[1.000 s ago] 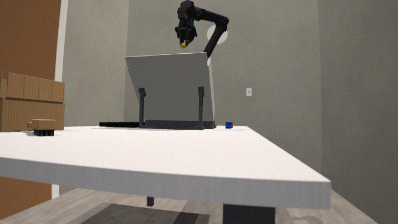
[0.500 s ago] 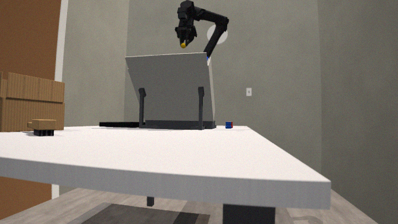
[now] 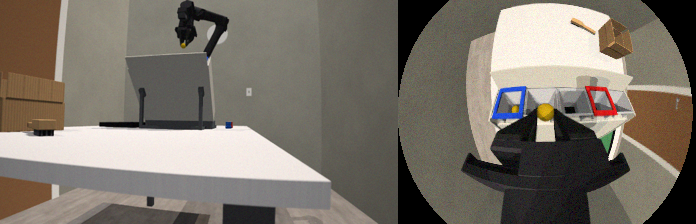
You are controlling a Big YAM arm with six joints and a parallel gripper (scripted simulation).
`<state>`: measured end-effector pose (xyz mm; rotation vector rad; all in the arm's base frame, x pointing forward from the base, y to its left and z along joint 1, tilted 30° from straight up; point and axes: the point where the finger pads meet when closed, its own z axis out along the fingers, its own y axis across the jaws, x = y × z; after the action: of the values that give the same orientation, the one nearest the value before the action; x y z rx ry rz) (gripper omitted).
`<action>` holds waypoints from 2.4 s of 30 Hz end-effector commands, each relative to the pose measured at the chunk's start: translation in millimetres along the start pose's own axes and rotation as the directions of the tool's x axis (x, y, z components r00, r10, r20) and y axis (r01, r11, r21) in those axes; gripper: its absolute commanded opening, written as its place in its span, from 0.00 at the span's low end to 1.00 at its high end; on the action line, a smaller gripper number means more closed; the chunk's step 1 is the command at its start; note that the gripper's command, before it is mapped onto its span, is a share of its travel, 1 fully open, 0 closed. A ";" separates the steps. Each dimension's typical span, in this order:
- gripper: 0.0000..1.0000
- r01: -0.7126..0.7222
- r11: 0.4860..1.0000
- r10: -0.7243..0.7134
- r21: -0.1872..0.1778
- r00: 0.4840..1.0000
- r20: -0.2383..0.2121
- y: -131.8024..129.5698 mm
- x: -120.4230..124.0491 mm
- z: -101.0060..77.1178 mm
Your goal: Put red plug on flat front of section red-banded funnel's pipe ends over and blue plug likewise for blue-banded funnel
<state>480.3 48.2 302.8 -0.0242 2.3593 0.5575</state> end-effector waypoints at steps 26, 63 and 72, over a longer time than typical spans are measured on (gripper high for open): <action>0.00 0.008 1.000 -0.008 -0.004 1.000 0.011 17.5 -32.2 6.6; 0.00 0.024 1.000 -0.023 -0.005 0.999 0.045 11.1 -0.6 39.1; 0.00 0.023 1.000 -0.023 -0.012 0.999 0.032 11.4 0.2 41.3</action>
<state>498.1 65.8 285.6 -0.0378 2.3089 0.5388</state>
